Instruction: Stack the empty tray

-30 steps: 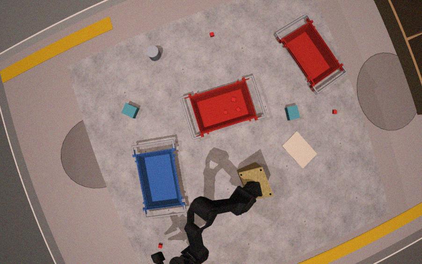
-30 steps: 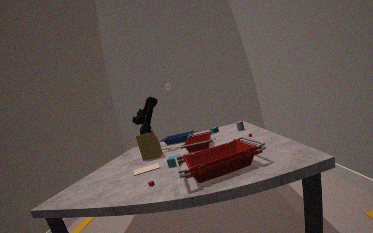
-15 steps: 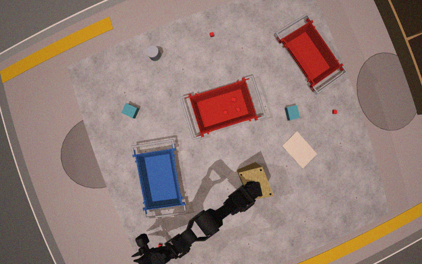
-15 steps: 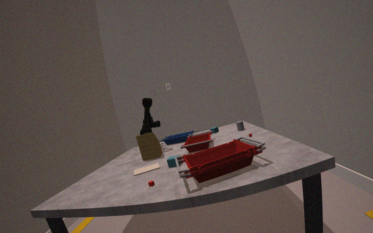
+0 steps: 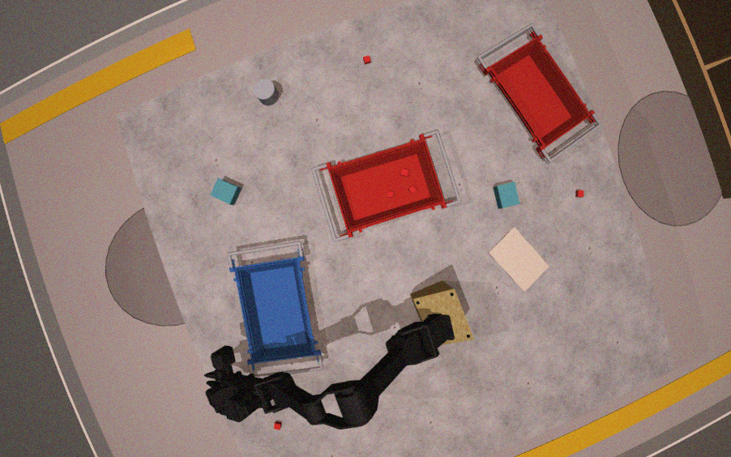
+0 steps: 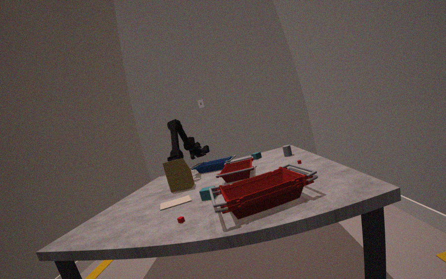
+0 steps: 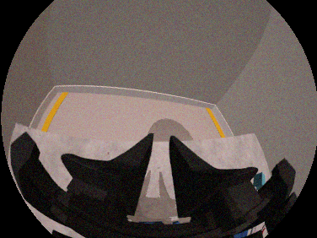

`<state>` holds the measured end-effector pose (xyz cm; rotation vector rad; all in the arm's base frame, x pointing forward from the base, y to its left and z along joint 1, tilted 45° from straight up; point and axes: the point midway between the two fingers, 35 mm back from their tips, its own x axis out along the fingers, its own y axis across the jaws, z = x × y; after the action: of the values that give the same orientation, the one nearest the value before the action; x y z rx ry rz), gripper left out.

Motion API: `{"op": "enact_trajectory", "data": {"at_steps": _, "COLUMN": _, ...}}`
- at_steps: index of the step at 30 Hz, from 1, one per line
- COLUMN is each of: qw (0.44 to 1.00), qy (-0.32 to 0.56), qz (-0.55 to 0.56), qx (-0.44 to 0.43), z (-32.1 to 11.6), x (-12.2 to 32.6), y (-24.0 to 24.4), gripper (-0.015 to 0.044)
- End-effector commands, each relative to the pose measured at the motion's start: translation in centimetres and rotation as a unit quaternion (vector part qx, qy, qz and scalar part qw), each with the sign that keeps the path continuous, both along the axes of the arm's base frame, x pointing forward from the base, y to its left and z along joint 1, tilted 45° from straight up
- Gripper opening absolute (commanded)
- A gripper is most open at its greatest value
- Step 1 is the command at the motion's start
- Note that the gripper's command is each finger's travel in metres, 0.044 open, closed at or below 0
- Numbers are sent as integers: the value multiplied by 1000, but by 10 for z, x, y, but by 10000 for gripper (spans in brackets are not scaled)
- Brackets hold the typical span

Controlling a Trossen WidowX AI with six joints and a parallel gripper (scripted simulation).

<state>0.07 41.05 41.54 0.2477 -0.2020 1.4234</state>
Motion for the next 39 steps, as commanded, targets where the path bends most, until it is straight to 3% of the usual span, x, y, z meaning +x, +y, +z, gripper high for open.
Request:
{"op": "enact_trajectory", "data": {"at_steps": 1, "qw": 999, "qy": 13, "qz": -38, "qx": -36, "z": -13, "x": 48, "y": 11, "gripper": 88}}
{"op": "enact_trajectory", "data": {"at_steps": 9, "qw": 983, "qy": 35, "qz": -119, "qx": -134, "z": -48, "x": 153, "y": 13, "gripper": 88}}
{"op": "enact_trajectory", "data": {"at_steps": 16, "qw": 952, "qy": 68, "qz": -180, "qx": -240, "z": -88, "x": 247, "y": -13, "gripper": 88}}
{"op": "enact_trajectory", "data": {"at_steps": 25, "qw": 917, "qy": 133, "qz": -202, "qx": -318, "z": -133, "x": 312, "y": -49, "gripper": 88}}
{"op": "enact_trajectory", "data": {"at_steps": 32, "qw": 850, "qy": 303, "qz": -183, "qx": -390, "z": -204, "x": 355, "y": -95, "gripper": 88}}
{"op": "enact_trajectory", "data": {"at_steps": 39, "qw": 726, "qy": 530, "qz": -127, "qx": -421, "z": -276, "x": 382, "y": -175, "gripper": 88}}
